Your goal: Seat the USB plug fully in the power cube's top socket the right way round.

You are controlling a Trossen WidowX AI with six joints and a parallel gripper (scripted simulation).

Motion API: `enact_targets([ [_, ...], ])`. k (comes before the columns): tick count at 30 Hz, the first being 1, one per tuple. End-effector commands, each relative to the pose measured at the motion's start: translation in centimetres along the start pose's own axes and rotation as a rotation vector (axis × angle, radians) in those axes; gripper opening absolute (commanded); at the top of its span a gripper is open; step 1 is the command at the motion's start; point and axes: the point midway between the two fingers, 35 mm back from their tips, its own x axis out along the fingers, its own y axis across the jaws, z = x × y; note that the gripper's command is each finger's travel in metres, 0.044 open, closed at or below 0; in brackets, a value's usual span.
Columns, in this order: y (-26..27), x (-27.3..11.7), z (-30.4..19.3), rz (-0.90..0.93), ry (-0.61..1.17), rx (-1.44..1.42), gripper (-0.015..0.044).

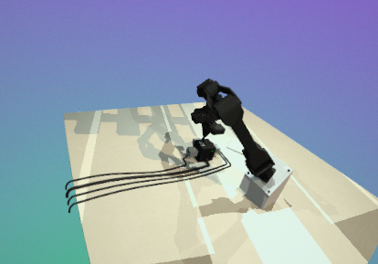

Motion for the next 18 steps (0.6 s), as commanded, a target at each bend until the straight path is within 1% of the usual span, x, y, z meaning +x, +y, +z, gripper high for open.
enact_targets([
  [1,0.12,0.17,-0.13,0.004,0.003,0.007,0.0],
  [18,0.12,0.38,-0.12,0.004,0.003,0.007,0.0],
])
